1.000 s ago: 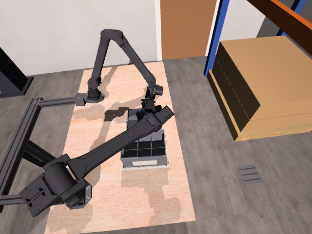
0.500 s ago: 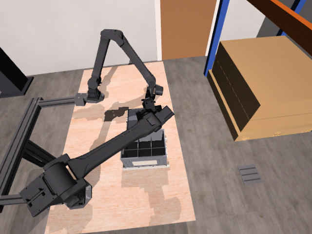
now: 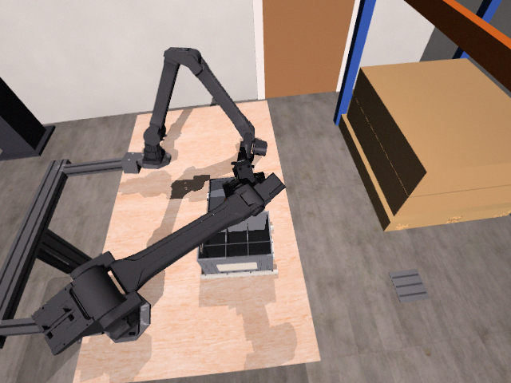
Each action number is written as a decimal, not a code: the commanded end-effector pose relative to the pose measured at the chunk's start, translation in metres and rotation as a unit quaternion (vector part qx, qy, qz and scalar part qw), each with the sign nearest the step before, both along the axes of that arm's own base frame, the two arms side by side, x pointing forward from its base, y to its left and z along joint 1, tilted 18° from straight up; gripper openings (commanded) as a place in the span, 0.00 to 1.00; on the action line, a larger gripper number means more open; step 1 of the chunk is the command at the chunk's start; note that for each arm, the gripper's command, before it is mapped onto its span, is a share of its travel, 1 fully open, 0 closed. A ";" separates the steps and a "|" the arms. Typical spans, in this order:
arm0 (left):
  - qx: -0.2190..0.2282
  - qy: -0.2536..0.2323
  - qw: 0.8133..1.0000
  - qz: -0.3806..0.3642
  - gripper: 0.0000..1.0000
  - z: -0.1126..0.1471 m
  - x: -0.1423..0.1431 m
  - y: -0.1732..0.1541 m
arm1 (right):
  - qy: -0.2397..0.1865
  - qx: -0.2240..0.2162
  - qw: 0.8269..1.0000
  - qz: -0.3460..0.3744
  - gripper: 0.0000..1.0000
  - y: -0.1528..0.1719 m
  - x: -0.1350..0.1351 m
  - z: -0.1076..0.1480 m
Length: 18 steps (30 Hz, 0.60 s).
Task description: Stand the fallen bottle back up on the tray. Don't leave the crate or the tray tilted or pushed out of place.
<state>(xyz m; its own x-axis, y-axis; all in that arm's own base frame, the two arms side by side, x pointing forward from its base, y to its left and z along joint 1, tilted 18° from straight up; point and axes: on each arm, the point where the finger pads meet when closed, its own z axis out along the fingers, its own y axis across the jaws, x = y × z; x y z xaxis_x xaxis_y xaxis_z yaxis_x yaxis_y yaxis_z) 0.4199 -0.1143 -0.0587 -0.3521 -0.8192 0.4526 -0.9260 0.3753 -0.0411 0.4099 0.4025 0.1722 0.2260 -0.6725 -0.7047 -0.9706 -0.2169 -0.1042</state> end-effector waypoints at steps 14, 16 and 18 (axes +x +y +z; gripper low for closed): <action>-0.001 0.004 1.000 0.013 0.28 0.082 -0.026 -0.039 | -0.004 0.001 1.000 0.005 1.00 0.003 0.001 -0.001; -0.001 0.004 1.000 0.013 0.28 0.082 -0.026 -0.039 | -0.004 0.001 1.000 0.005 1.00 0.003 0.001 -0.001; -0.002 -0.002 1.000 0.015 0.28 0.088 -0.034 -0.050 | -0.004 0.001 1.000 0.005 1.00 0.003 0.001 -0.001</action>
<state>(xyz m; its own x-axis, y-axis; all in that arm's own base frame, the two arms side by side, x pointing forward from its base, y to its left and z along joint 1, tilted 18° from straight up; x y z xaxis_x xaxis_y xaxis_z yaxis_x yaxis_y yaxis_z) 0.3963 -0.1432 0.0161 -0.3329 -0.8308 0.4461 -0.9341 0.3552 -0.0356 0.4099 0.4025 0.1722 0.2260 -0.6725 -0.7047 -0.9706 -0.2169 -0.1042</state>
